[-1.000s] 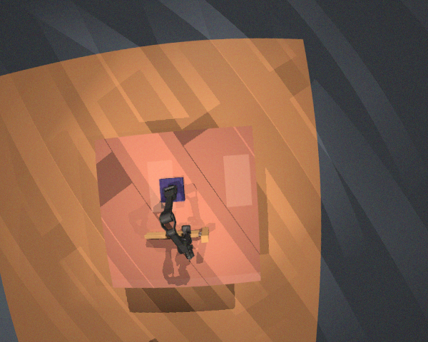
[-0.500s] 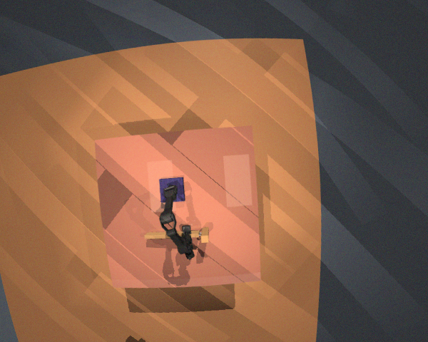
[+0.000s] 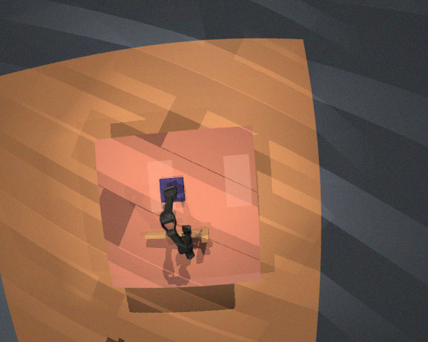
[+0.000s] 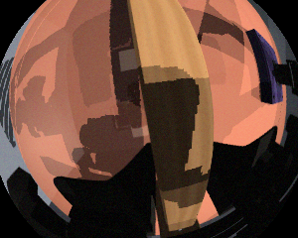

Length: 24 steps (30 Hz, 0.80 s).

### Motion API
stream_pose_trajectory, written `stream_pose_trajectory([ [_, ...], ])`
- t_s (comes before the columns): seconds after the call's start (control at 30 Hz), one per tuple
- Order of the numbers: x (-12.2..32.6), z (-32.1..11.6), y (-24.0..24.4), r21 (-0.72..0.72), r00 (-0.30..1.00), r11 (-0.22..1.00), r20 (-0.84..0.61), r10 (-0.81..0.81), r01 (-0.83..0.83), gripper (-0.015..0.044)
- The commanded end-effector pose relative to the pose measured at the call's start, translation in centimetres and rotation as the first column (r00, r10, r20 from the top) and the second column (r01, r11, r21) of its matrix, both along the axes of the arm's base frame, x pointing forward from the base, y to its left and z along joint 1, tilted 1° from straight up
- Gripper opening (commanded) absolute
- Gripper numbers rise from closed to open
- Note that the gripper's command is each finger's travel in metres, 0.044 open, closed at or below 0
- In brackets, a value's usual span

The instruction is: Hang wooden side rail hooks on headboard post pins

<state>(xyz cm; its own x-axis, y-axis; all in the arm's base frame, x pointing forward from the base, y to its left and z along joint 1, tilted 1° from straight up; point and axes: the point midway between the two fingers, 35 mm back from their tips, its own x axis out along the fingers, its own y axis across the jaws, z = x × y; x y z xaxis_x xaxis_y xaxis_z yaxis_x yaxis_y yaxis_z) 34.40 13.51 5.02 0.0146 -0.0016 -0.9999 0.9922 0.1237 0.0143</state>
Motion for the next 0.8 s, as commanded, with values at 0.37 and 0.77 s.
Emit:
stream_pose_trajectory([
  [0.37,0.23,0.21,0.29,0.004,1.0,1.0,0.011,-0.002,0.002,0.0],
  [0.77,0.1,0.07,0.41,0.004,1.0,1.0,0.011,-0.002,0.002,0.0],
])
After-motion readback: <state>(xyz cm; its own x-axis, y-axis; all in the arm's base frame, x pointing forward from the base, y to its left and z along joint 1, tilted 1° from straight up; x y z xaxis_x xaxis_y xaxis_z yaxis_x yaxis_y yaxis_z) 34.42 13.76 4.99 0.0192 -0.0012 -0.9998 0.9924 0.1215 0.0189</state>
